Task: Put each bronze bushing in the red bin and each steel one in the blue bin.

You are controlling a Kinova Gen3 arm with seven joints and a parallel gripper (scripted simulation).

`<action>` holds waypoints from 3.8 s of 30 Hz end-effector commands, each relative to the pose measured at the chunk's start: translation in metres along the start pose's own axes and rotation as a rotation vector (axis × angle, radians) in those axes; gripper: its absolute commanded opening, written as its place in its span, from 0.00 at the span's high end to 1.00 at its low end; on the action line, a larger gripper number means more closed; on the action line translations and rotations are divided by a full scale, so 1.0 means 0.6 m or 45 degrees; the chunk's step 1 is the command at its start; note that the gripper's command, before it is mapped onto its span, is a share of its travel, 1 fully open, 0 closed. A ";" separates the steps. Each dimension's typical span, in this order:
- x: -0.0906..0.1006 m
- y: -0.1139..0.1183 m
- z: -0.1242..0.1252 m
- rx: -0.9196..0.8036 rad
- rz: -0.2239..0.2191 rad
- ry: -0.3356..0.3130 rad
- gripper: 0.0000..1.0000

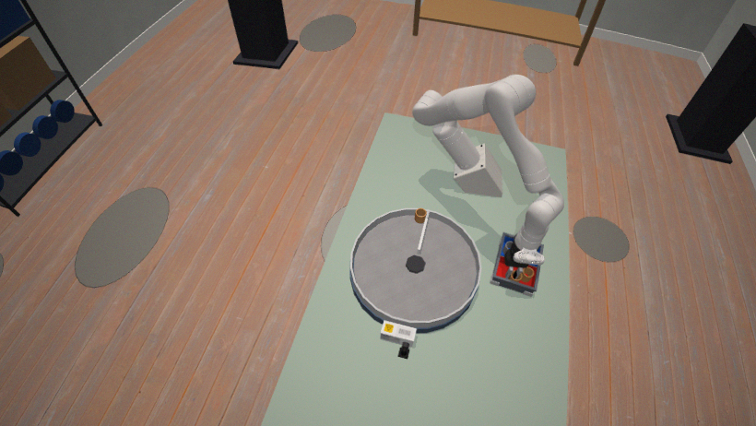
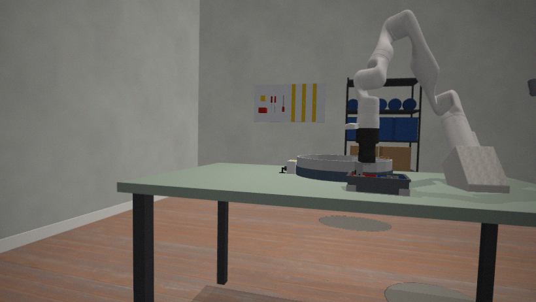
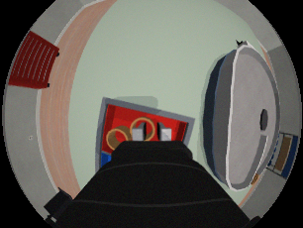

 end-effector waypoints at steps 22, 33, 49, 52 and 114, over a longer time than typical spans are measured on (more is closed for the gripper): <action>0.002 -0.001 0.001 0.000 0.002 0.002 0.53; 0.002 -0.001 0.001 0.000 0.002 0.002 0.53; 0.002 -0.001 0.001 0.000 0.002 0.002 0.53; 0.002 -0.001 0.001 0.000 0.002 0.002 0.53; 0.029 -0.003 0.002 0.000 0.002 0.002 0.53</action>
Point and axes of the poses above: the point where the finger pads meet when closed, its own x axis back along the fingers, its own y axis across the jaws, z = x × y, the point moved 1 cm from there along x, back along the fingers
